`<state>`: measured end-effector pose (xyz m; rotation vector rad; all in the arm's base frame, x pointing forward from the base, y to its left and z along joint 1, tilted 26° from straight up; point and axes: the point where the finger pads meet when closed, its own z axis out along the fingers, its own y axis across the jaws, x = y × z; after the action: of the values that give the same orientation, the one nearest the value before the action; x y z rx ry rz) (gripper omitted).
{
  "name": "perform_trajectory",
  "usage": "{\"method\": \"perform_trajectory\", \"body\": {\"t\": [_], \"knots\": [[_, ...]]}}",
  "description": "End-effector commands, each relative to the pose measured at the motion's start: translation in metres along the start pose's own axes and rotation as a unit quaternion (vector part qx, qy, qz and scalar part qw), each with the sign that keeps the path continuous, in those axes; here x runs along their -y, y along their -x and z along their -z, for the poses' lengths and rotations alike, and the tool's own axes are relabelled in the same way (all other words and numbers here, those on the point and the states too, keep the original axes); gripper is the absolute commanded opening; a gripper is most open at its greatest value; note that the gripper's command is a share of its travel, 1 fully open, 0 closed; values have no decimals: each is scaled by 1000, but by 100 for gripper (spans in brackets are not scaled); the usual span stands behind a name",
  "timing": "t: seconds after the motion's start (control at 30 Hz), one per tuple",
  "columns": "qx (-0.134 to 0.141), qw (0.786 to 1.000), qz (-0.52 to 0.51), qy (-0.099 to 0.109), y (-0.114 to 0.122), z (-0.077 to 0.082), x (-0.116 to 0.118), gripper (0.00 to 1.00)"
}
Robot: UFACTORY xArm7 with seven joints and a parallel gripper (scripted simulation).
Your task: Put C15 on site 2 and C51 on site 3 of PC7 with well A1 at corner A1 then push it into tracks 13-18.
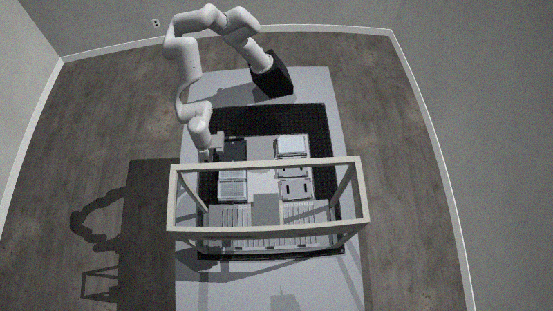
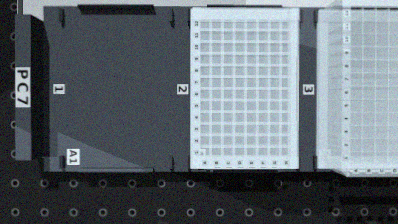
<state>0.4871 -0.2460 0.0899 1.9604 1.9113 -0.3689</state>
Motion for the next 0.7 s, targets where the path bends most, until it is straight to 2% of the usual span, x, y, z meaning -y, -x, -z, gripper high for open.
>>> {"method": "perform_trajectory", "body": {"t": [0.0, 0.43, 0.67], "knots": [[-1, 1000, 1, 2, 19, 2, -2, 100], [-1, 1000, 1, 2, 21, 2, -2, 100], [-1, 1000, 1, 2, 21, -8, -2, 100]]}}
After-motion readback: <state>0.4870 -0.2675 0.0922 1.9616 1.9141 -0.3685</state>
